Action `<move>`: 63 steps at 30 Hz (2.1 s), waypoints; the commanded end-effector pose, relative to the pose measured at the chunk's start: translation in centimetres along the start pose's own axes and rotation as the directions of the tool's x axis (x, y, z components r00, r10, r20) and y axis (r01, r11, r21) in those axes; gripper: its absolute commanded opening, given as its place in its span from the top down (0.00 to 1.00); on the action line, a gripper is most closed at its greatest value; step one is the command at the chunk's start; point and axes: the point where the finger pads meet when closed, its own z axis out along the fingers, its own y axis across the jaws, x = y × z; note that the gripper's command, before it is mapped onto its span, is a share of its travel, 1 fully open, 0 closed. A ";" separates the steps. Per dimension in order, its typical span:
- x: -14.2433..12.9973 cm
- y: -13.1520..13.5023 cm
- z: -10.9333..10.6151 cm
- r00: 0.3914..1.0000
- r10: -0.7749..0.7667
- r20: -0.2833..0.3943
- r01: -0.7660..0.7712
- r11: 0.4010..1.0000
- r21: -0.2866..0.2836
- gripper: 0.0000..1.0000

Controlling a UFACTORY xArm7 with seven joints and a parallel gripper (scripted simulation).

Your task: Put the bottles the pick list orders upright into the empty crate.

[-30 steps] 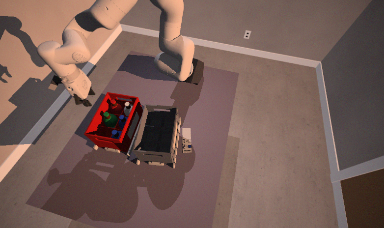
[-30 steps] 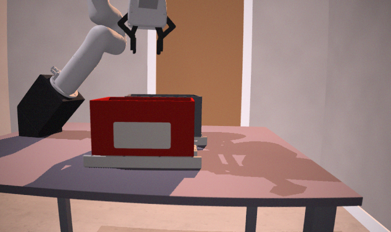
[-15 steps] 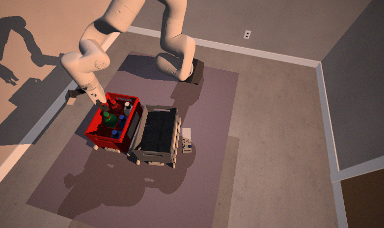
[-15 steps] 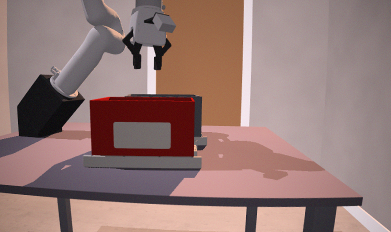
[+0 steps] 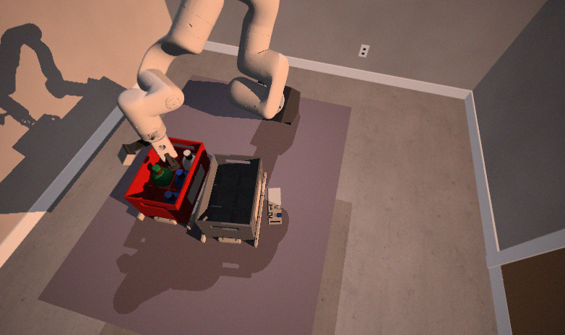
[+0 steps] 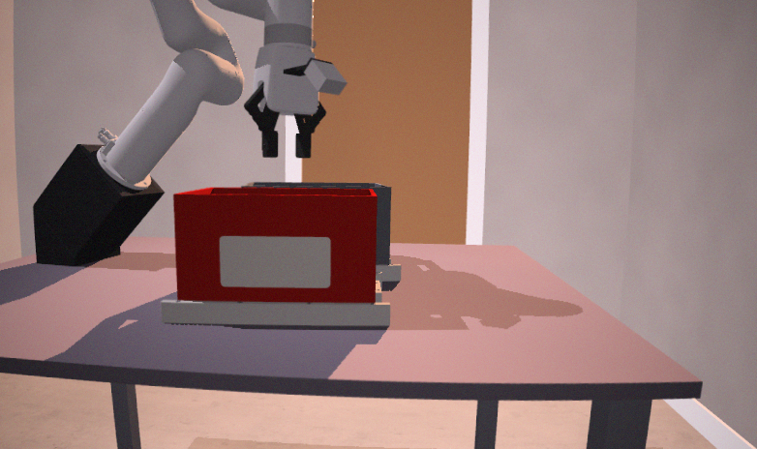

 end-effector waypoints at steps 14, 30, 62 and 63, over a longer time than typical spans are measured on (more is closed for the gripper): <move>-0.1 -0.2 0.7 1.000 0.000 -0.008 0.000 1.000 0.000 0.35; -0.1 -0.2 2.6 1.000 0.000 -0.008 0.000 1.000 0.000 0.35; 0.0 -0.2 6.4 1.000 0.000 -0.007 0.000 1.000 0.000 0.35; 0.0 -0.2 6.5 1.000 0.000 -0.007 0.000 1.000 0.000 0.35</move>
